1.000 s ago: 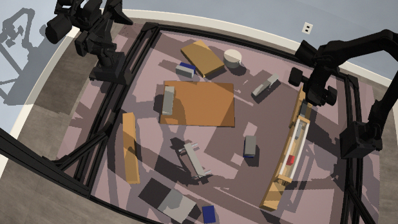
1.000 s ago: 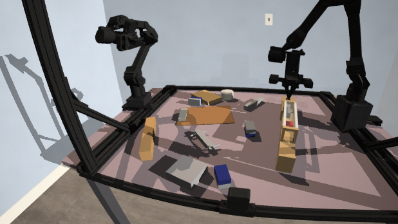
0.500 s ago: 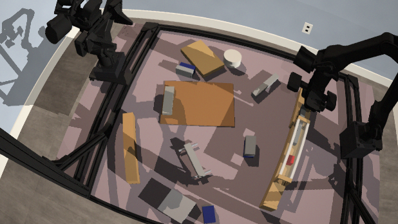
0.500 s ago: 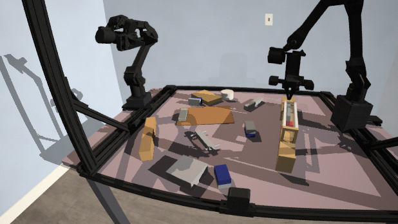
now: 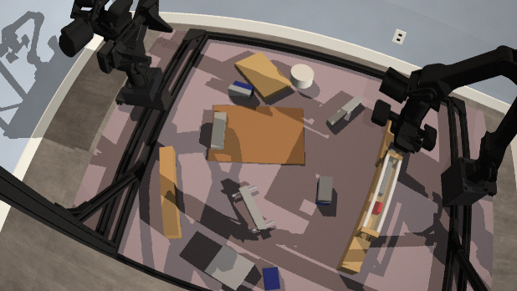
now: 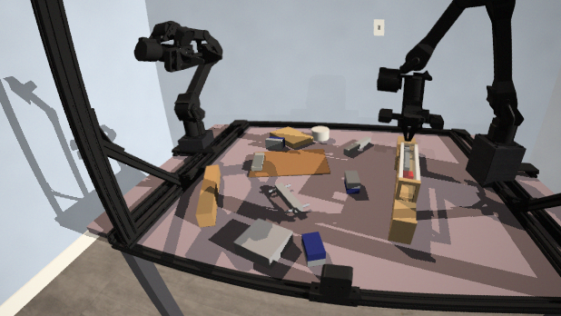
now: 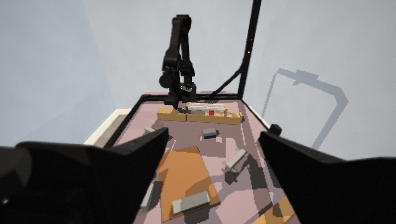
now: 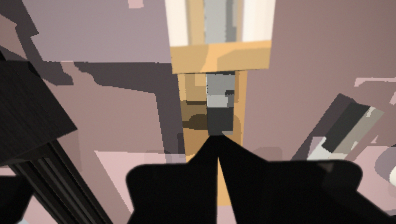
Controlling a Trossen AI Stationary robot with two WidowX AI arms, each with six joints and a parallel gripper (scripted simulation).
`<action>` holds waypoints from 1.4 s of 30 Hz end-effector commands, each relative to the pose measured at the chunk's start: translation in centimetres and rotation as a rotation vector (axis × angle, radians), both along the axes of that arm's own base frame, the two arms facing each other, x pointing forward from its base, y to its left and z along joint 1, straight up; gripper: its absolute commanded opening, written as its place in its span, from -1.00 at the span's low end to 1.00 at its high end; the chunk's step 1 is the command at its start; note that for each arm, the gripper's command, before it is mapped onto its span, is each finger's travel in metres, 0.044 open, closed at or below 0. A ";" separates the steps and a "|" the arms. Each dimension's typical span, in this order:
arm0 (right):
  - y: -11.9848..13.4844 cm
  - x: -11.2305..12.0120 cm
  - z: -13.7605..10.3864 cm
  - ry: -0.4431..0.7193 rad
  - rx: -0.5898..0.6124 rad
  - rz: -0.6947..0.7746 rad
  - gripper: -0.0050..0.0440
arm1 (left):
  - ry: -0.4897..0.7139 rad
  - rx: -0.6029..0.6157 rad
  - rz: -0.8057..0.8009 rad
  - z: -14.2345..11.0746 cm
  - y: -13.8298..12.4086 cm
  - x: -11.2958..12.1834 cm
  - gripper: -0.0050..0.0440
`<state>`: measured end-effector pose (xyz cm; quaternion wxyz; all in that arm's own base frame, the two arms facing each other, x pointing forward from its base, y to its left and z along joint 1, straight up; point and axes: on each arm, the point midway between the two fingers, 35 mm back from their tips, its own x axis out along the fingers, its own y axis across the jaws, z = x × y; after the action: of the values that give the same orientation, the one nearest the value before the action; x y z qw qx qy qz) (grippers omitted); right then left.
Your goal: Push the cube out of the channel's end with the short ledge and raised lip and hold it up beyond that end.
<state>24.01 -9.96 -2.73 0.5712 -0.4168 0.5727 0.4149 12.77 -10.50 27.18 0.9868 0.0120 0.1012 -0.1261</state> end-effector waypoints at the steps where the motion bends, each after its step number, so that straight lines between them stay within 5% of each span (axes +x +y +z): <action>1: 0.7 0.1 -0.1 0.000 0.003 -0.001 -0.80 | 0.000 -0.003 0.000 0.0 0.0 0.0 0.84; 8: 1.2 0.3 0.8 0.000 0.003 -0.001 -0.80 | 0.000 -0.003 0.000 0.0 0.0 0.0 0.84; 15: 1.5 0.1 7.9 -0.001 0.003 -0.001 -0.80 | 0.000 -0.003 0.000 0.0 0.0 0.0 0.84; 28: 1.5 0.0 8.0 0.000 0.003 -0.001 -0.80 | 0.000 -0.003 0.000 0.0 0.0 0.0 0.84; 35: 0.4 1.6 7.9 0.003 0.002 -0.039 -0.11 | 0.000 -0.003 0.000 0.0 0.0 0.0 0.84; 42: -2.5 5.7 7.3 0.002 0.002 -0.148 0.02 | 0.000 -0.003 0.000 0.0 0.0 0.0 0.84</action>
<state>27.64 -10.79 5.11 0.5893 -0.3910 0.5903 0.3892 12.77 -10.51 27.17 0.9868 0.0122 0.1012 -0.1260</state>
